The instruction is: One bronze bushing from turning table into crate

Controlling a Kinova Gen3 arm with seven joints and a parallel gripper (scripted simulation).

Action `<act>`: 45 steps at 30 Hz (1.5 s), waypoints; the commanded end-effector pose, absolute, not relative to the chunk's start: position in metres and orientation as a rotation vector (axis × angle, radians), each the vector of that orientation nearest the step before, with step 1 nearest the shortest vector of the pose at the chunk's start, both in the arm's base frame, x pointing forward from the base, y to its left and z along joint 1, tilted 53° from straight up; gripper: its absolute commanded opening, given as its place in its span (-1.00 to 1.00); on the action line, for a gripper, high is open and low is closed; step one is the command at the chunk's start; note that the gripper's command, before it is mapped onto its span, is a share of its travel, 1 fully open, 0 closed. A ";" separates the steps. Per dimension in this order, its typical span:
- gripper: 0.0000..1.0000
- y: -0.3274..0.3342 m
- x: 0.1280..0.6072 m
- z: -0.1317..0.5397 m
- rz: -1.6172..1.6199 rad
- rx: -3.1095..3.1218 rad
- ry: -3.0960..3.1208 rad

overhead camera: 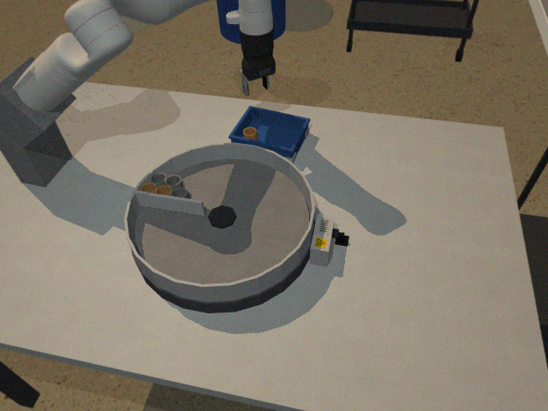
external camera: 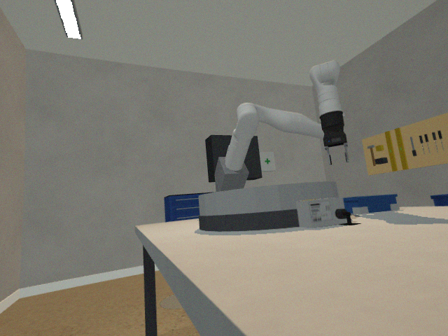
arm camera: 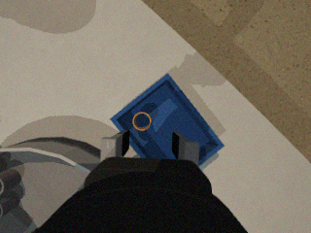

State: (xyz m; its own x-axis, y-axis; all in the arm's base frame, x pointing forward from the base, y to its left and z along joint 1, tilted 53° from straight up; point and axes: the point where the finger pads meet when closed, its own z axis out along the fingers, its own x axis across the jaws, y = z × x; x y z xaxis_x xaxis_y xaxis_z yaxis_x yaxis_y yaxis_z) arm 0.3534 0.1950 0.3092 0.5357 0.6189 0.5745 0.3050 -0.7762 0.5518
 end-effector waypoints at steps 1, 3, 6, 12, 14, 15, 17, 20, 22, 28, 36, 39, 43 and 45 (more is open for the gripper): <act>1.00 0.195 0.353 0.310 1.119 2.391 0.758; 1.00 0.195 0.353 0.312 1.101 2.363 0.806; 1.00 0.195 0.353 0.317 1.048 2.274 0.946; 1.00 0.195 0.353 0.319 1.029 2.243 0.991; 1.00 0.195 0.353 0.319 1.029 2.243 0.991; 1.00 0.195 0.353 0.319 1.029 2.243 0.991; 1.00 0.195 0.353 0.319 1.029 2.243 0.991; 1.00 0.195 0.353 0.320 1.010 2.212 1.036; 1.00 0.195 0.353 0.324 0.972 2.147 1.122; 1.00 0.195 0.353 0.327 0.933 2.080 1.205; 1.00 0.195 0.353 0.327 0.933 2.080 1.205; 1.00 0.195 0.354 0.332 0.873 1.974 1.324; 1.00 0.195 0.354 0.336 0.832 1.902 1.399; 1.00 0.195 0.354 0.336 0.832 1.902 1.399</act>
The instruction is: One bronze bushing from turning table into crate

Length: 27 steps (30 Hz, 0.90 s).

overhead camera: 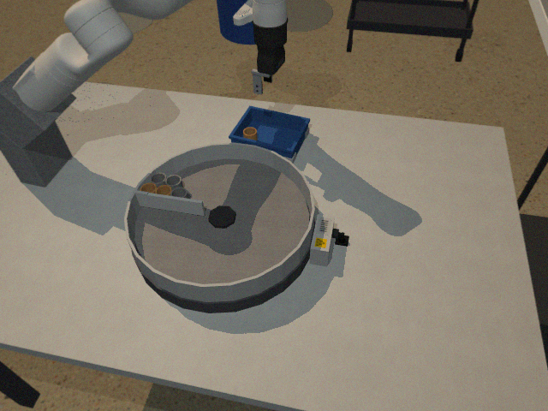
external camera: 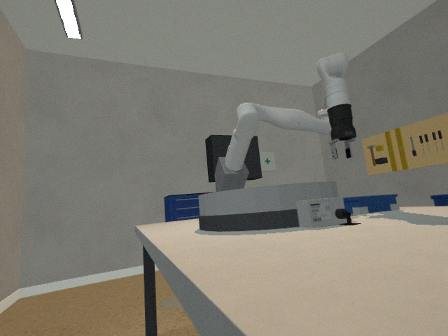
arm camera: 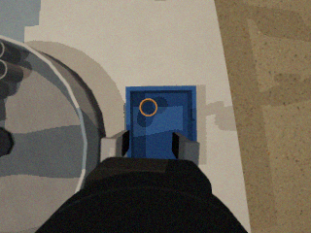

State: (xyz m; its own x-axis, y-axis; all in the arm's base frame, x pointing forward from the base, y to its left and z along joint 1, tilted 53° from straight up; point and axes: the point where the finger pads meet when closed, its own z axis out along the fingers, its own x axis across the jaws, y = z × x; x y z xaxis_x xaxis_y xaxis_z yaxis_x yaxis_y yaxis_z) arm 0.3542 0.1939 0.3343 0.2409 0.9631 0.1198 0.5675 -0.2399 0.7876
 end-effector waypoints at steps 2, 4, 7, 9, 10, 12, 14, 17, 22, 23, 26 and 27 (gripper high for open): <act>1.00 0.195 0.354 0.336 0.832 1.902 1.399; 1.00 0.195 0.354 0.336 0.832 1.902 1.399; 1.00 0.195 0.354 0.336 0.832 1.902 1.399; 1.00 0.195 0.354 0.337 0.811 1.864 1.435; 1.00 0.195 0.354 0.339 0.790 1.827 1.471; 1.00 0.195 0.354 0.343 0.747 1.750 1.539; 1.00 0.195 0.354 0.344 0.725 1.711 1.573; 1.00 0.195 0.354 0.344 0.725 1.711 1.573; 1.00 0.195 0.354 0.344 0.725 1.711 1.573; 1.00 0.195 0.354 0.344 0.725 1.711 1.573; 1.00 0.195 0.354 0.344 0.725 1.711 1.573; 1.00 0.195 0.354 0.344 0.725 1.711 1.573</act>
